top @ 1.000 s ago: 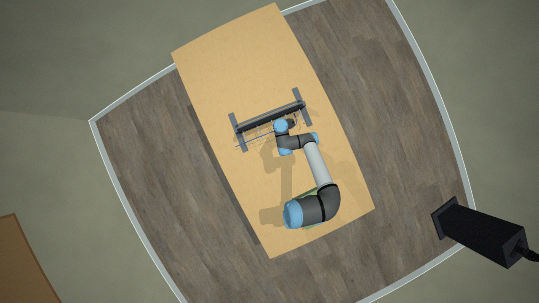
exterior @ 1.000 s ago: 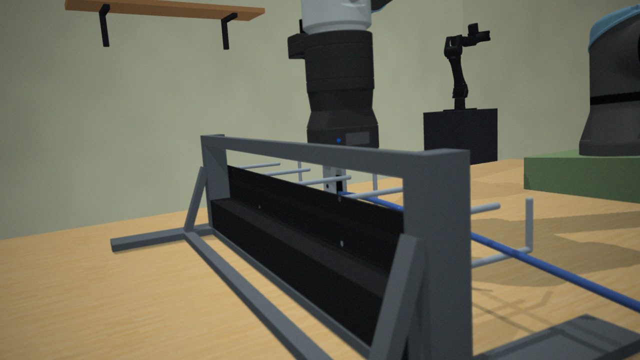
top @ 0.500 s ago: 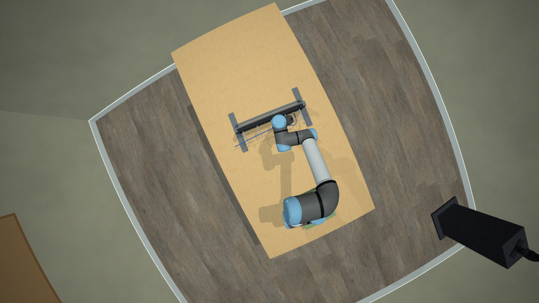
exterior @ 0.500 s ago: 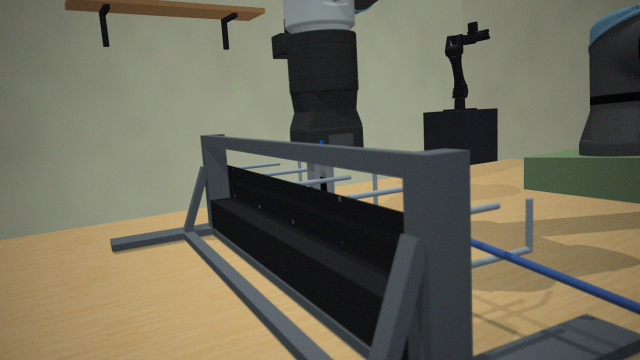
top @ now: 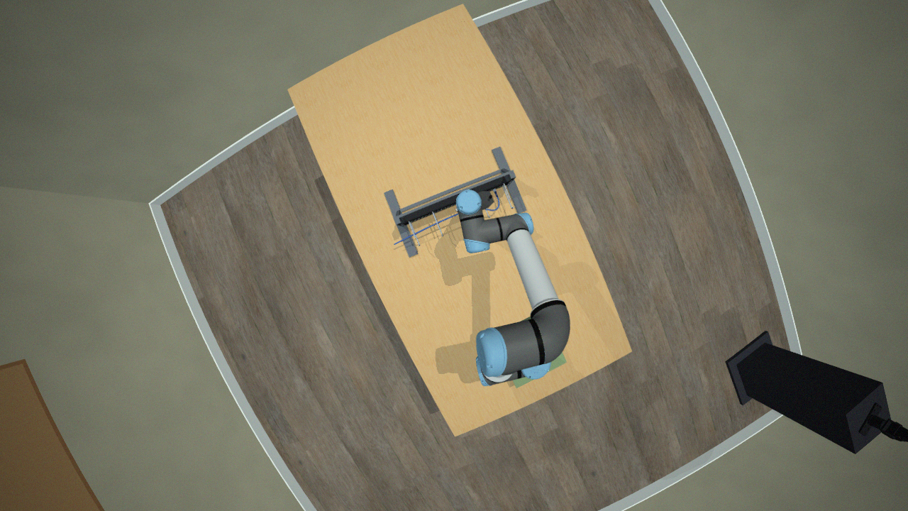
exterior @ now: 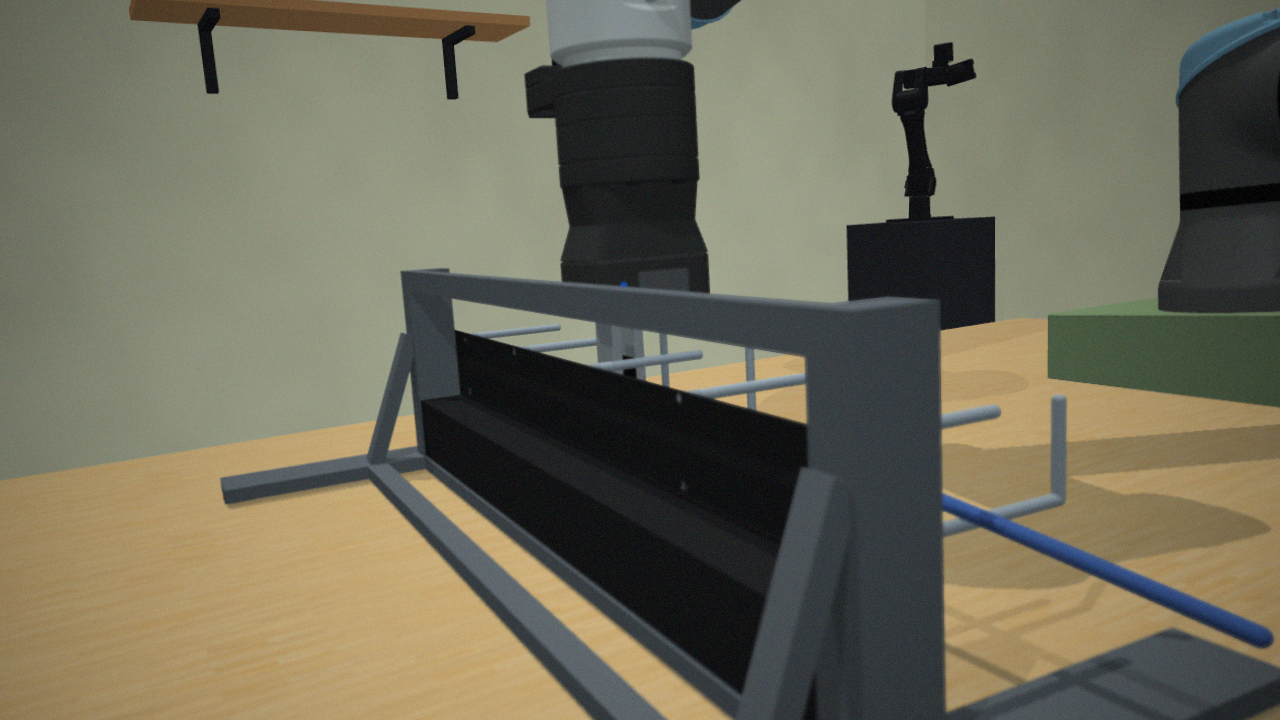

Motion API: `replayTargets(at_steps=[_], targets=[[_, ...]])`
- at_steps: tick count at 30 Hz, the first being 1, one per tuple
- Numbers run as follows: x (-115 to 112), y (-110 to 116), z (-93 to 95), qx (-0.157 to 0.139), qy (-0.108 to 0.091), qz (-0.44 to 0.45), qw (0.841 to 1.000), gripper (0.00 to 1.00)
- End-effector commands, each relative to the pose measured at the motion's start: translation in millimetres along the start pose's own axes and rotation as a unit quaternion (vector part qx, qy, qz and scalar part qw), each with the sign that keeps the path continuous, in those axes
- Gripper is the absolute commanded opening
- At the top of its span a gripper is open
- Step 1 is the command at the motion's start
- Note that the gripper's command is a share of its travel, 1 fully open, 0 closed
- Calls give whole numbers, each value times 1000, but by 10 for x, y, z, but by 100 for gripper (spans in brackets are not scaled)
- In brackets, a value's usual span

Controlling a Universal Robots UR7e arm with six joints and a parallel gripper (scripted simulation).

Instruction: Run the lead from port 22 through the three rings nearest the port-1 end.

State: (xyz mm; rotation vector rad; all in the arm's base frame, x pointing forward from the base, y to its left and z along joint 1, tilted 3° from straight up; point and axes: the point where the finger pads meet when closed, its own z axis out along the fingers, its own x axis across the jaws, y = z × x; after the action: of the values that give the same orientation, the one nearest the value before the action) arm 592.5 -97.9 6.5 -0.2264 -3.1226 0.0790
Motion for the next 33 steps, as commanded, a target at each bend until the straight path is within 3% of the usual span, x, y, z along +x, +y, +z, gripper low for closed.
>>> replayTargets(at_steps=[1,19,20,33], targets=[[-15,-8,-10,1,-1,0,1000,0],[-15,-8,-10,1,-1,0,1000,0],[-15,-8,-10,1,-1,0,1000,67],[-15,-8,-10,1,-1,0,1000,67]])
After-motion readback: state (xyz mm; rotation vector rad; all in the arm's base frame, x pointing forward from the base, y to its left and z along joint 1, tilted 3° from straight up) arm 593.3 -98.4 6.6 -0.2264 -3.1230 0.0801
